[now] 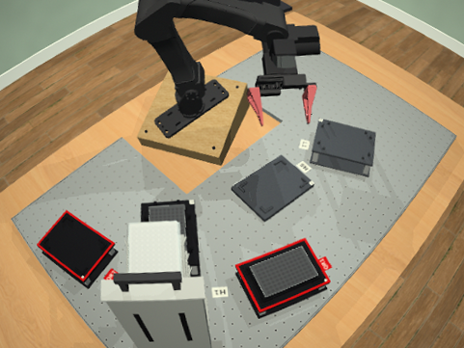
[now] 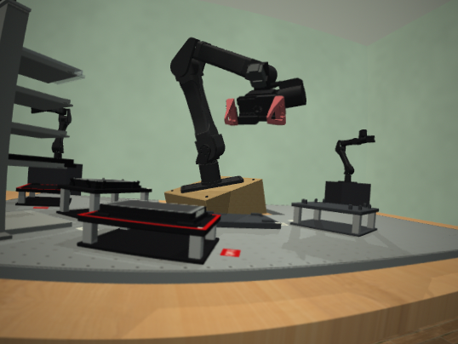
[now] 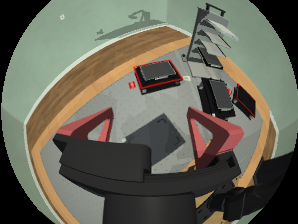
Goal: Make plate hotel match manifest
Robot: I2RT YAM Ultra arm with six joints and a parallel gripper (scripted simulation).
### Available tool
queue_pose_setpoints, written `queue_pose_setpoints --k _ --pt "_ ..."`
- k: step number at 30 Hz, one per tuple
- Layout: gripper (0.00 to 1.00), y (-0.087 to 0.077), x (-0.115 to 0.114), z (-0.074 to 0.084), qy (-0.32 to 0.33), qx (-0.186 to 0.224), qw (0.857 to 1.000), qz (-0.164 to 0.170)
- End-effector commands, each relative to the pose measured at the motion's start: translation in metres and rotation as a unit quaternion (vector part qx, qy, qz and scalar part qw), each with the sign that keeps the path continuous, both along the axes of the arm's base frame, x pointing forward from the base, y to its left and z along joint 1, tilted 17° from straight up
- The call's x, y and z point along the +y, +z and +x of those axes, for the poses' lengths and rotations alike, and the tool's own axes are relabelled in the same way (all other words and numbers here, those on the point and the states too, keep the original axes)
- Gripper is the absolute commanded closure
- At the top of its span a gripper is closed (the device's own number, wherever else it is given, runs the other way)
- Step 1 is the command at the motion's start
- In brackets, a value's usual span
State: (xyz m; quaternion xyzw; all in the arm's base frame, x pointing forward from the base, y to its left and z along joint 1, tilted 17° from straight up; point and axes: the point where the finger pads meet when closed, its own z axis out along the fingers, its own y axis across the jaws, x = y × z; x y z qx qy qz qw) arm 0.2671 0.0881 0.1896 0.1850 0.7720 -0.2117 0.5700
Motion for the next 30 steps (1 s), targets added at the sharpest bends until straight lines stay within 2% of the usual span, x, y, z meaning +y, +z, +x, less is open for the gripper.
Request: queue_pose_setpoints --k 1,19,26,30 --pt "0.00 0.004 0.000 0.001 0.001 -0.006 1.000 -0.001" --pt "0.00 0.004 0.001 0.001 0.001 -0.006 1.000 -0.001" --pt "0.00 0.021 0.005 -0.002 0.001 -0.006 1.000 -0.001" --pt "0.00 0.025 -0.001 -0.001 0.001 -0.006 1.000 -0.001"
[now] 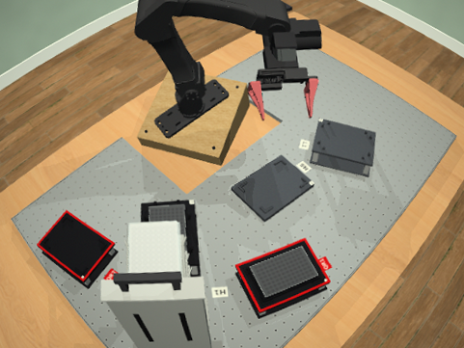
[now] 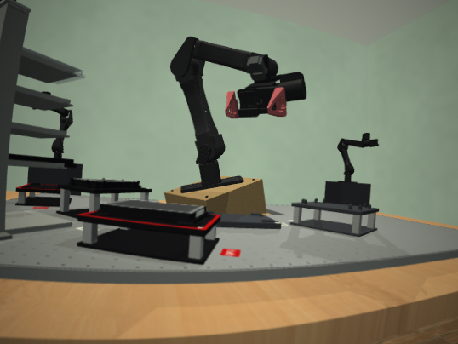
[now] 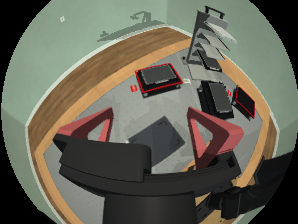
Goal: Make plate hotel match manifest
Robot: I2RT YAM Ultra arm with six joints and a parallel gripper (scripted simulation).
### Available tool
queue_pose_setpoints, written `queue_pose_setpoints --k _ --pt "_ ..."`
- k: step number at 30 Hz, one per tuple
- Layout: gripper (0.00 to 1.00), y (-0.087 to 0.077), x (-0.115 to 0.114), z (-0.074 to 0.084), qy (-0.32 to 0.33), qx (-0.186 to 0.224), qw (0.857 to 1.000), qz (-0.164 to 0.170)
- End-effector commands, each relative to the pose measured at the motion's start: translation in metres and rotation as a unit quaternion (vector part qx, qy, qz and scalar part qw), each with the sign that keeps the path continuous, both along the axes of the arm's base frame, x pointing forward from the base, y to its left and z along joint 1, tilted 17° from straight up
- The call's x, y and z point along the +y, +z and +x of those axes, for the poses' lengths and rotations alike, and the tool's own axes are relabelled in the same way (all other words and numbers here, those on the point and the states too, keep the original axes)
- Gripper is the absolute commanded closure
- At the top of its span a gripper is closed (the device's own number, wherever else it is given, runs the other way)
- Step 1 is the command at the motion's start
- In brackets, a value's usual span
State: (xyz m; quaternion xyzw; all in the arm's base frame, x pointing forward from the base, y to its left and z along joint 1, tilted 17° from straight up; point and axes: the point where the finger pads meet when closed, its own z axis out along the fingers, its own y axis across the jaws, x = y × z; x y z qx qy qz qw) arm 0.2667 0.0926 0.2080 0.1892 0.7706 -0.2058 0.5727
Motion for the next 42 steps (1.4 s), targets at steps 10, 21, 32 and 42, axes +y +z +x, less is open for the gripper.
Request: queue_pose_setpoints --k 10,21,32,42 --pt "0.00 0.013 -0.031 0.005 0.000 -0.001 1.000 -0.007" --pt "0.00 0.021 -0.059 0.009 0.000 -0.002 1.000 -0.007" --pt "0.00 0.031 -0.095 0.009 0.000 -0.002 1.000 -0.007" --pt "0.00 0.037 -0.121 0.009 0.000 -0.002 1.000 -0.008"
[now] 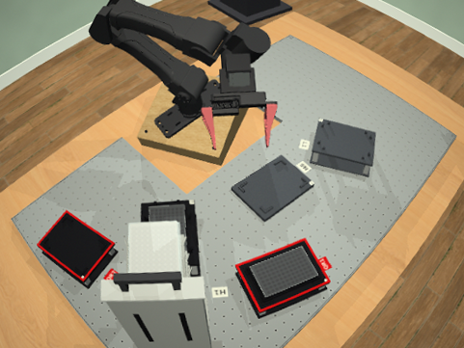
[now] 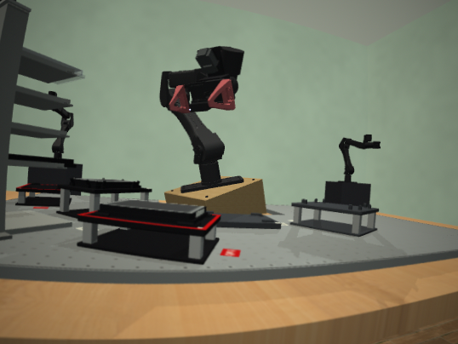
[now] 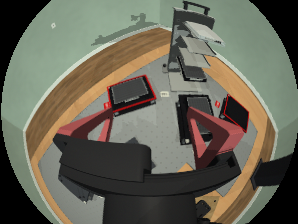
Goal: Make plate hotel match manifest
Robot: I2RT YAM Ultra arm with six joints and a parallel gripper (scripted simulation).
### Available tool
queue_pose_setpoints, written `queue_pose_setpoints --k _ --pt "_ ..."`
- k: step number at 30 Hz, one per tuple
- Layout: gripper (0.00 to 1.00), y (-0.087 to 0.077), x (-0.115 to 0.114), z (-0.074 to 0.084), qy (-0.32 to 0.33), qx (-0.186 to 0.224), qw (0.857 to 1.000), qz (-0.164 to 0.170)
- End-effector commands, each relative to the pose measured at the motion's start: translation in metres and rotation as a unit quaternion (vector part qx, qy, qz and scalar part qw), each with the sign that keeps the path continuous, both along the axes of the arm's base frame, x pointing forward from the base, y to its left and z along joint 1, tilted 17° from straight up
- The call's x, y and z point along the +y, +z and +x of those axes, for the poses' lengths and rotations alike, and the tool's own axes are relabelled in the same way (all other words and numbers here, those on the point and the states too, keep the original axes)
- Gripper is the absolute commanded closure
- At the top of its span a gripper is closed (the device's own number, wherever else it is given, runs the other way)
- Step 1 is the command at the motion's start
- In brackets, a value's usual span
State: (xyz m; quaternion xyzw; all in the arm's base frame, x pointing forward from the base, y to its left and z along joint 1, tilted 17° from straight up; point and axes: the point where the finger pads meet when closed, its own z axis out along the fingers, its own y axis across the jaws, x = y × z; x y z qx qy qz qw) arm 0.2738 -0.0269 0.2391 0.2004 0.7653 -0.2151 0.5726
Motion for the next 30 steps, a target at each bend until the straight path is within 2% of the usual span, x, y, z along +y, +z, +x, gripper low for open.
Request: queue_pose_setpoints --k 1,27,30 --pt "0.00 0.007 -0.005 0.001 0.015 0.001 1.000 -0.006" --pt "0.00 0.023 -0.081 -0.018 0.015 0.000 1.000 -0.009" --pt "0.00 0.024 -0.084 -0.019 0.015 0.000 1.000 -0.009"
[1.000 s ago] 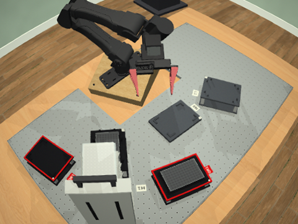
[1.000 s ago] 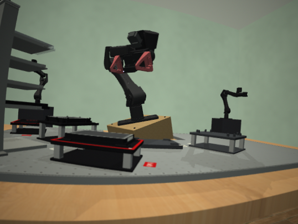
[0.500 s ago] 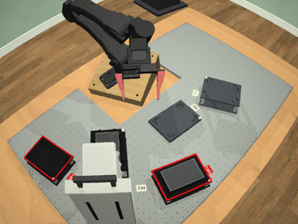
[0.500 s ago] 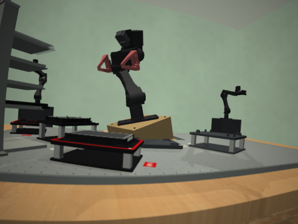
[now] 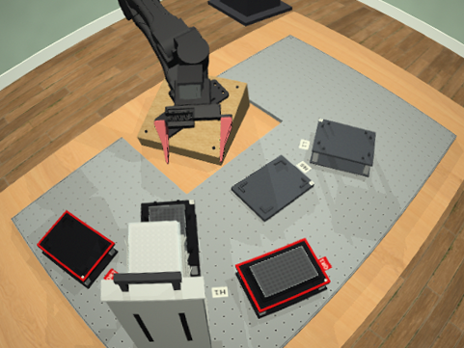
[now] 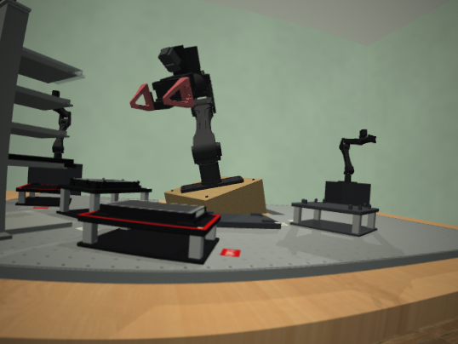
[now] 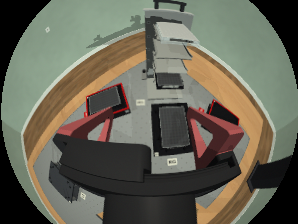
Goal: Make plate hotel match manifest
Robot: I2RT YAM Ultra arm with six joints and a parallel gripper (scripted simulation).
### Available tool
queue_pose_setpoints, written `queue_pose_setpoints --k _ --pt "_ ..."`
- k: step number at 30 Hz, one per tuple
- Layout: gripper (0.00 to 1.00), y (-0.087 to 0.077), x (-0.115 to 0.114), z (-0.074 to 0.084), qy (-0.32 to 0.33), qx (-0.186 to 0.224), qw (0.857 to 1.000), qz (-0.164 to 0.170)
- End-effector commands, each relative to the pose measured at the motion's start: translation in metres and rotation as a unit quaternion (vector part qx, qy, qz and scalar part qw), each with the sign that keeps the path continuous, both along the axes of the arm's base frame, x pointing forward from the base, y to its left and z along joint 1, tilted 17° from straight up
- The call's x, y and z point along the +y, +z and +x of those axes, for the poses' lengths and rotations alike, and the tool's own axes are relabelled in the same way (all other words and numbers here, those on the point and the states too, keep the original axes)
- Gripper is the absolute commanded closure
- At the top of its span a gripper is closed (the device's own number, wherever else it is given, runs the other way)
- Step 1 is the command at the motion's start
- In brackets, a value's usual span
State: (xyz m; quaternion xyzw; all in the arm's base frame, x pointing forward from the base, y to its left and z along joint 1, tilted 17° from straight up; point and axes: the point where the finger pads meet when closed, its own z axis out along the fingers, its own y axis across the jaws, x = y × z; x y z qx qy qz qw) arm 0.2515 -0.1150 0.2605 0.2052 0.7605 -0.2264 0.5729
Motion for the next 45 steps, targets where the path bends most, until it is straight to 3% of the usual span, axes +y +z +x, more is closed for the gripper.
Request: queue_pose_setpoints --k 1,25,33,45 --pt "0.00 0.003 0.001 0.002 0.026 0.002 1.000 -0.002" --pt "0.00 0.014 -0.064 -0.028 0.026 0.004 1.000 -0.005" --pt "0.00 0.014 -0.064 -0.028 0.026 0.004 1.000 -0.005" --pt "0.00 -0.024 -0.074 -0.021 0.026 0.004 1.000 -0.005"
